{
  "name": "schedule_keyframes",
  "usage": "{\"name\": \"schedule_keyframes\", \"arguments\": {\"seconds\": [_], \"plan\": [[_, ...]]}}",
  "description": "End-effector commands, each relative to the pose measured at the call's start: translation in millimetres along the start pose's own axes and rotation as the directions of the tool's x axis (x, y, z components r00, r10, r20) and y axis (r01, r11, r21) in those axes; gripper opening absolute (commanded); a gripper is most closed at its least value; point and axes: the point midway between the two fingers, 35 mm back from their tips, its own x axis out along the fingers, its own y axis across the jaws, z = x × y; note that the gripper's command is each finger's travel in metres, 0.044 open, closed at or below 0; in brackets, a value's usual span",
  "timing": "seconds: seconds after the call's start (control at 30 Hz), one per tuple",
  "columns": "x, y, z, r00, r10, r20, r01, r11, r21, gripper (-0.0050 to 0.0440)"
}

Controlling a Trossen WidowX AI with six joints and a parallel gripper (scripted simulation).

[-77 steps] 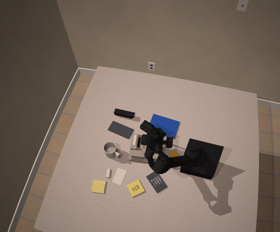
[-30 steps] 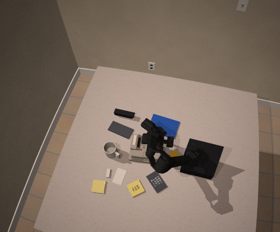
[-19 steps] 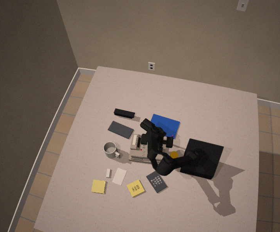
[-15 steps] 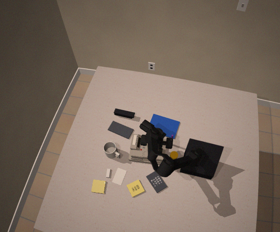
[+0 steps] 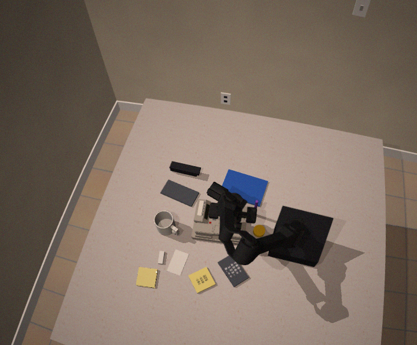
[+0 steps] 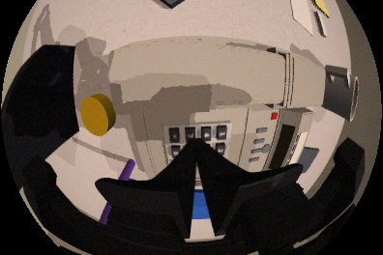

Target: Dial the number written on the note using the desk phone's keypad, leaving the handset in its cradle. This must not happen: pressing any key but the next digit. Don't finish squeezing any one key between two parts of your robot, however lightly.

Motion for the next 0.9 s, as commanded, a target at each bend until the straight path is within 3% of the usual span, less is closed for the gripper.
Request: {"name": "schedule_keyframes", "arguments": {"seconds": [0.0, 0.87], "plan": [[9.5, 3.4, 0.9, 1.000, 0.009, 0.008, -0.009, 1.000, 0.008, -0.0050], [13.2, 3.6, 1.0, 1.000, 0.009, 0.008, -0.009, 1.000, 0.008, -0.0050]]}}
